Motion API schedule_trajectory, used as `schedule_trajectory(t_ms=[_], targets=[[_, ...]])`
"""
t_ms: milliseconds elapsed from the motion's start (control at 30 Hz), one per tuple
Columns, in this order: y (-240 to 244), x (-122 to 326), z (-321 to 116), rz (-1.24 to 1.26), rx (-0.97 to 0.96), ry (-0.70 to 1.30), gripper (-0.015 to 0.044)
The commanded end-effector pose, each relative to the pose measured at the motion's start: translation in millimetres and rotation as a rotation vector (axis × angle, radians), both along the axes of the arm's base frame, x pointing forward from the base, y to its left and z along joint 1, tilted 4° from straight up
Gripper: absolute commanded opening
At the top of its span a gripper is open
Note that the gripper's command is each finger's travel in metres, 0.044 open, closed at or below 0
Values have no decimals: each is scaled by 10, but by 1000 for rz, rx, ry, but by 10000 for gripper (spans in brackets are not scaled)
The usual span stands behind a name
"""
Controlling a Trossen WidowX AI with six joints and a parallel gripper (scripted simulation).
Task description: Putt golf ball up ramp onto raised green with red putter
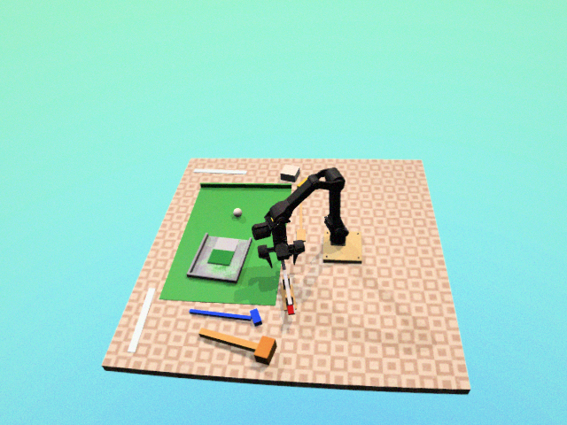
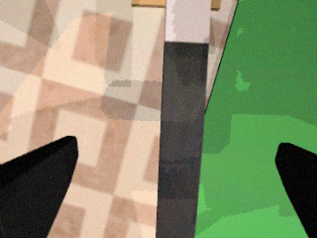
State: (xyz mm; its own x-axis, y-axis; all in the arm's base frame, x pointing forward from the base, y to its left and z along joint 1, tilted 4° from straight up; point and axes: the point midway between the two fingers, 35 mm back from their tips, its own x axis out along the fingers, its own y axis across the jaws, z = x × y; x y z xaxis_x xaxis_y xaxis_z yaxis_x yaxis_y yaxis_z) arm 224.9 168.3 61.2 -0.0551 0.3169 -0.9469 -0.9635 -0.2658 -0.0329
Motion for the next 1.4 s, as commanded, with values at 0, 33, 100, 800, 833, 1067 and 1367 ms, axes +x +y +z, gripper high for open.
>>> schedule_trajectory(t_ms=[0,33,100,800,833,1067,1367], targets=[[3,-13,-77,-5,1,6,440],[4,-13,-93,-5,1,6,440],[6,-14,-125,-5,1,6,440],[6,-5,-131,0,-1,3,20],[6,-5,-131,0,-1,3,13],[7,-1,-105,0,-1,3,0],[-4,36,322,0,-1,2,0]])
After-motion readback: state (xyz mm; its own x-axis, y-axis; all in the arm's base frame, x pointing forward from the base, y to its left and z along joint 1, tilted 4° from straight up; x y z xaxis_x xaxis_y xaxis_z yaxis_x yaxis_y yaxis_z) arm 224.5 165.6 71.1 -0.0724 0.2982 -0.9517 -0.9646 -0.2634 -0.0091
